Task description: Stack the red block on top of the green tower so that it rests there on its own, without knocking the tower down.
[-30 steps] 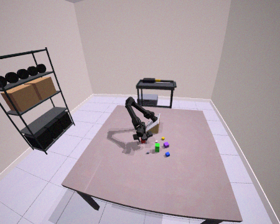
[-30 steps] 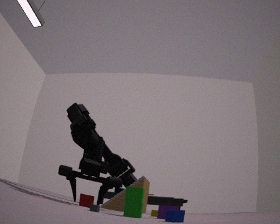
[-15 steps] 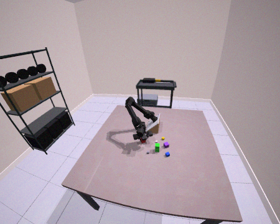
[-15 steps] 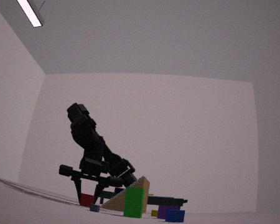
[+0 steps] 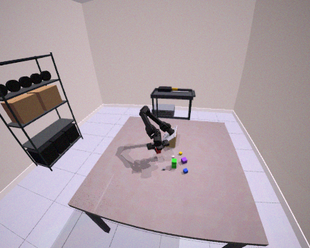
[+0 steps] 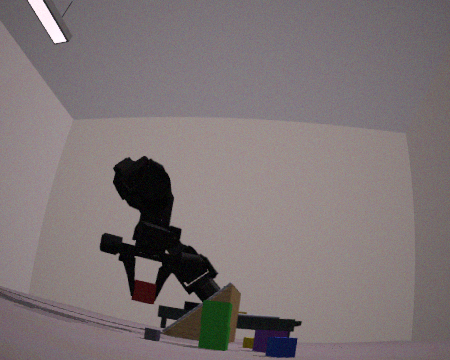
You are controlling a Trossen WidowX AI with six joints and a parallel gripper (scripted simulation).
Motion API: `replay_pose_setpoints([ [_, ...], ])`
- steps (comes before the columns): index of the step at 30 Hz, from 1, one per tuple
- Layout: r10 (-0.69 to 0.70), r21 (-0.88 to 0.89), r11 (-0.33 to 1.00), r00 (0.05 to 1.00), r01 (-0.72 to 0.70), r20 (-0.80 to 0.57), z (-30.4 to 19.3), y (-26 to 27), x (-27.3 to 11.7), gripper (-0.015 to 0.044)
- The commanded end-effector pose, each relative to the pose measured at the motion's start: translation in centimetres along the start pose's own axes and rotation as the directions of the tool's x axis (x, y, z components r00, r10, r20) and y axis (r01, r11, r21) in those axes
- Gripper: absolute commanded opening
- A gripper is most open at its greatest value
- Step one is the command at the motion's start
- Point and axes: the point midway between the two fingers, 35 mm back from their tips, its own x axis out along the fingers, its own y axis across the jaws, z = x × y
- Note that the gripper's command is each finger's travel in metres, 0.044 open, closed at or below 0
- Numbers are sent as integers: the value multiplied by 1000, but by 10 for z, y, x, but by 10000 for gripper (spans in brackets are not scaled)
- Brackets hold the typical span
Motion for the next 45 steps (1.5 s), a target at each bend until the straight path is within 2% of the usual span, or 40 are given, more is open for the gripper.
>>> replay_pose_setpoints([
  [1,0,10,1000,1000,-1,8,1,-1,-19,0],
  [10,1,9,1000,1000,-2,8,1,-1,-57,0],
  [19,2,9,1000,1000,-2,8,4,0,-58,0],
  [45,10,8,1000,1000,-10,22,109,58,-66,0],
])
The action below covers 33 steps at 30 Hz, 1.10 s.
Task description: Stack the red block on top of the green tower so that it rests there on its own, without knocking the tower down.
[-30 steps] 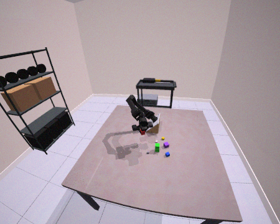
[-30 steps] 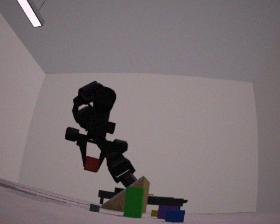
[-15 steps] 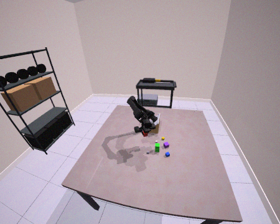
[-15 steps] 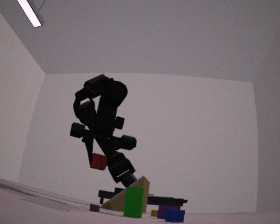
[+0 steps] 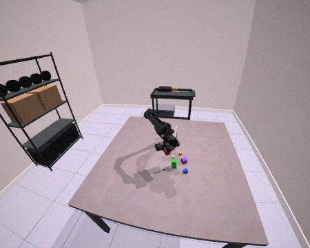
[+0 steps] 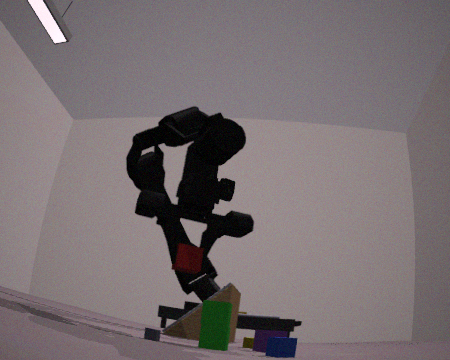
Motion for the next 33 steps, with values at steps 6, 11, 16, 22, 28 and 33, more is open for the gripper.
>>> replay_pose_setpoints([
  [6,2,13,1000,1000,-2,7,32,26,1,0],
  [11,-1,15,1000,1000,1,2,46,42,4,0],
  [16,-1,15,1000,1000,1,2,48,44,7,0],
  [22,-1,15,1000,1000,1,2,48,43,19,0],
  [28,-2,15,1000,1000,2,2,48,43,40,0],
  [33,-3,15,1000,1000,3,1,48,43,47,0],
])
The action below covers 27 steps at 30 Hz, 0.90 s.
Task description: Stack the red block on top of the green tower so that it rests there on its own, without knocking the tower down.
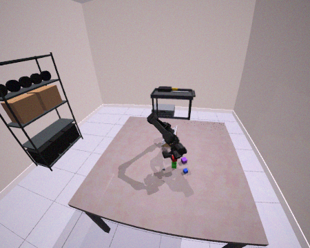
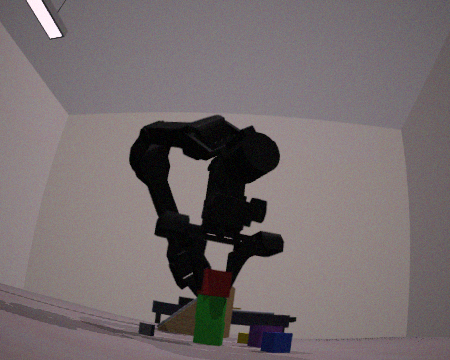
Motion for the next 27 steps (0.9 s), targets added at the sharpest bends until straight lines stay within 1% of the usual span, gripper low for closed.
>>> replay_pose_setpoints([
  [1,-5,-9,1000,1000,5,6,0,1,1,0],
  [23,-5,-9,1000,1000,5,6,0,1,0,0],
  [27,-2,-3,1000,1000,2,5,0,1,2,105],
])
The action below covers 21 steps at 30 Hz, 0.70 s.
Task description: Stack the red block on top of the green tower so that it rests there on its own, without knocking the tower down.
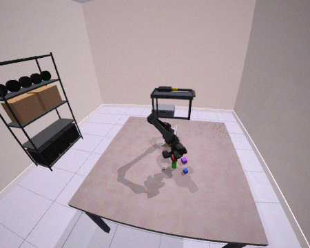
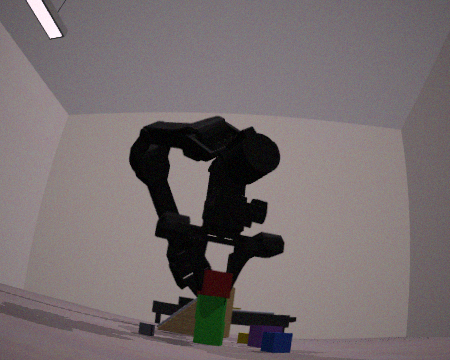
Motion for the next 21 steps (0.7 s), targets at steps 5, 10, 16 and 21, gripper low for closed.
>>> replay_pose_setpoints([
  [5,0,0,1000,1000,0,0,0,0,0,236],
  [10,0,0,1000,1000,0,0,0,0,0,367],
  [16,0,0,1000,1000,0,0,0,0,0,440],
  [21,0,0,1000,1000,0,0,0,0,0,440],
])
